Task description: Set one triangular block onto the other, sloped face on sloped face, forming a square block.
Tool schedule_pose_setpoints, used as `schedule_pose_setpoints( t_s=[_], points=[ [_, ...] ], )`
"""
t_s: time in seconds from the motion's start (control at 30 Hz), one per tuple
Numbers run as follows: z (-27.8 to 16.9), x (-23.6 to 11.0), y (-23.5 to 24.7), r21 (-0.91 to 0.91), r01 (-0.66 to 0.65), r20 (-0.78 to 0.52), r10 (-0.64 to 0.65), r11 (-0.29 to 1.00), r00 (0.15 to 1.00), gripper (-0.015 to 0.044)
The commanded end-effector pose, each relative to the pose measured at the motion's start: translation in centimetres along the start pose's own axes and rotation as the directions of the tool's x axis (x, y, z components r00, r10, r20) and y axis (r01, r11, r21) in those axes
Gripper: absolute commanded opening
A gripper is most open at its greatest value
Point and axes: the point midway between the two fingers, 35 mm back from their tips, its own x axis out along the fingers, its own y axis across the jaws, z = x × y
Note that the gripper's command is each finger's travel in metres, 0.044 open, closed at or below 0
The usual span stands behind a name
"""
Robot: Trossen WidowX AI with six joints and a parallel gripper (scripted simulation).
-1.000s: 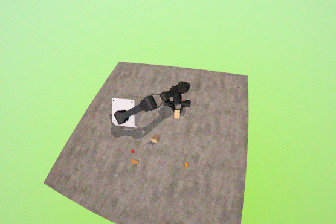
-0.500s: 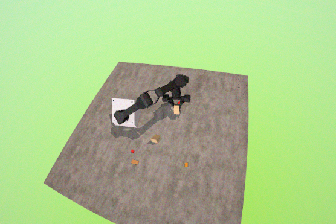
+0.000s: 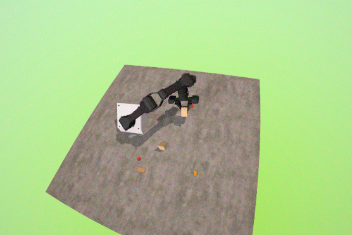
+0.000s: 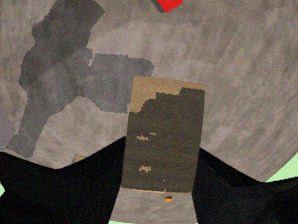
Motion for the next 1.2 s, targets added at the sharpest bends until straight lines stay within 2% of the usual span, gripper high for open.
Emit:
schedule_pose_setpoints(
  t_s=[0.0, 0.27, 0.53, 0.87, 1.17],
  points=[
    [0.01, 0.03, 0.03, 0.071, -0.001, -0.001, 0.001, 0.998, 1.000, 0.0000],
    [0.00, 0.03, 0.03, 0.343, 0.000, -0.002, 0.001, 0.939, 1.000, 0.0000],
    [0.00, 0.02, 0.03, 0.588, 0.001, -0.002, 0.000, 0.809, 1.000, 0.0000],
    [-0.01, 0.02, 0.04, 0.829, 0.003, -0.003, 0.000, 0.559, 1.000, 0.0000],
    [-0.01, 0.02, 0.04, 0.961, 0.004, -0.004, 0.000, 0.276, 1.000, 0.0000]
  ],
)
